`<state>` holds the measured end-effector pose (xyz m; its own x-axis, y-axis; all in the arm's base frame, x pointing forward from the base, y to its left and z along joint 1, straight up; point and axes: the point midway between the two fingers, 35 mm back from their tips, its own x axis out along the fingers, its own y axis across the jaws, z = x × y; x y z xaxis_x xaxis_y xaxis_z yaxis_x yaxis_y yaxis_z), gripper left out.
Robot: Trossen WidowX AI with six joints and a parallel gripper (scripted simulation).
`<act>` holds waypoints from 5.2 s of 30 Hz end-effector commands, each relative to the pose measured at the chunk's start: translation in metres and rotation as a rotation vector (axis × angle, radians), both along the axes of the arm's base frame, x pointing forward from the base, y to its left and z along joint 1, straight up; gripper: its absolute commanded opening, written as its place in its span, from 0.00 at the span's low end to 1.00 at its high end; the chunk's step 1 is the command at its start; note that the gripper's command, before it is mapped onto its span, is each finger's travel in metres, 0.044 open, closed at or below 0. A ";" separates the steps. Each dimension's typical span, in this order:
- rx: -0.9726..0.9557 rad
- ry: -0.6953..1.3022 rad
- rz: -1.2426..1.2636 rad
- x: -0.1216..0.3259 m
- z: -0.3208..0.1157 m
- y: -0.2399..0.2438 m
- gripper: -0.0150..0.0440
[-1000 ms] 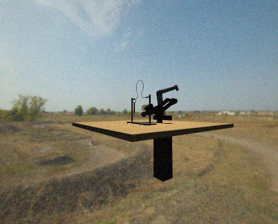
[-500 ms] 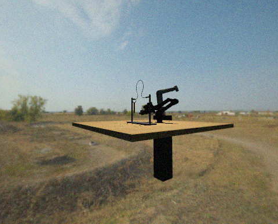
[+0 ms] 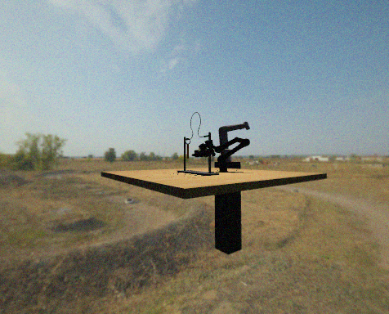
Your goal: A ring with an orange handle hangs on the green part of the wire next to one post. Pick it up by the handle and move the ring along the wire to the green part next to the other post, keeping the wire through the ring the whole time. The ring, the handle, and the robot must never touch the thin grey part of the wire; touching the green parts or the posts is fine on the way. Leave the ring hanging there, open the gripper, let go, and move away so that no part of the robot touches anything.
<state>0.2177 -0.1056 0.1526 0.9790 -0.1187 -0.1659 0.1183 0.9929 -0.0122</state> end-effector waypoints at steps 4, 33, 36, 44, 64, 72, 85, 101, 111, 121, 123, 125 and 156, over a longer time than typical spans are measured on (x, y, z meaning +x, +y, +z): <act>0.003 0.000 -0.005 0.007 0.001 -0.003 0.53; 0.003 -0.001 -0.005 0.049 -0.003 -0.011 0.53; 0.003 -0.002 -0.005 0.053 -0.005 -0.011 0.53; 0.004 -0.005 -0.005 0.065 -0.008 -0.010 0.53; 0.004 -0.007 -0.005 0.075 -0.012 -0.009 0.53; 0.001 -0.004 -0.001 0.075 -0.012 -0.008 0.30; 0.001 -0.004 -0.001 0.075 -0.012 -0.008 0.00; -0.004 -0.004 -0.002 0.075 0.003 -0.009 0.00; -0.004 -0.004 -0.002 0.075 0.003 -0.009 0.00; -0.001 -0.001 -0.001 0.076 0.003 -0.001 0.00; -0.001 -0.001 0.000 0.076 0.003 0.001 0.00; 0.000 0.000 0.000 0.077 0.003 0.003 0.00; 0.105 -0.008 0.007 0.082 0.004 0.046 0.00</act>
